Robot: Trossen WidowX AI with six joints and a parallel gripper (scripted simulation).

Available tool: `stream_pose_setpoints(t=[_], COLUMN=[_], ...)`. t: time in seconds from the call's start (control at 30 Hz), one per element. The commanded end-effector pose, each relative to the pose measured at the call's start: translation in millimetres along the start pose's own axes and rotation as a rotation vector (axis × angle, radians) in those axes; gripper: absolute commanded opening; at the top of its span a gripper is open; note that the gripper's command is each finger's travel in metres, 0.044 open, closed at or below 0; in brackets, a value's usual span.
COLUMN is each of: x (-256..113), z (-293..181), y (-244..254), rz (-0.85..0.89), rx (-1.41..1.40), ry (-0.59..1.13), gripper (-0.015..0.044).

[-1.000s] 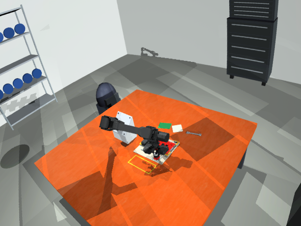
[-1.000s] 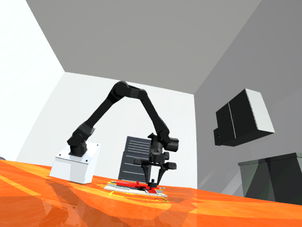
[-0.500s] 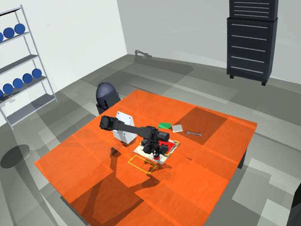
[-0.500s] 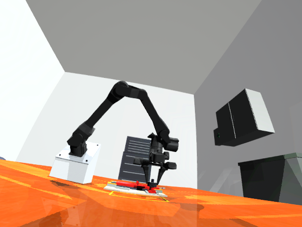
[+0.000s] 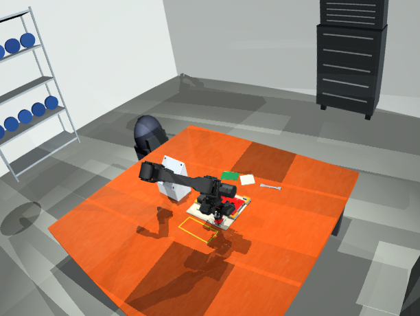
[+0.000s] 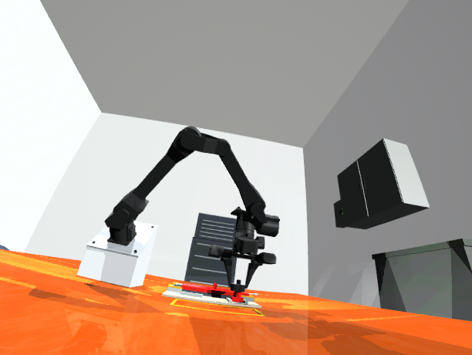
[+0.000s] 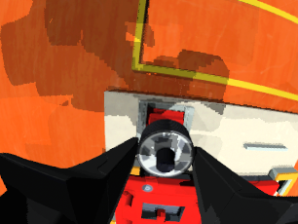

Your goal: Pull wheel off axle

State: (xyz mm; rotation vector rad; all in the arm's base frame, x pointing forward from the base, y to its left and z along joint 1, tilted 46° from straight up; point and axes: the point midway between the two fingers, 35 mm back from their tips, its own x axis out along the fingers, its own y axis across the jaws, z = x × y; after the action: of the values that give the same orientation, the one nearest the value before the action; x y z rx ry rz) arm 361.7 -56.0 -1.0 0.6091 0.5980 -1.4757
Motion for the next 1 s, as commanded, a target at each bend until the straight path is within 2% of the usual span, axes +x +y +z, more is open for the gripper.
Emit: stream_pose_setpoints(t=[0.0, 0.97], x=[-4.6, -14.2], z=[-1.0, -1.2], y=[0.0, 0.1], rz=[0.004, 0.006], rx=[-0.003, -0.005], ry=[0.001, 0.001], gripper=[0.0, 0.0])
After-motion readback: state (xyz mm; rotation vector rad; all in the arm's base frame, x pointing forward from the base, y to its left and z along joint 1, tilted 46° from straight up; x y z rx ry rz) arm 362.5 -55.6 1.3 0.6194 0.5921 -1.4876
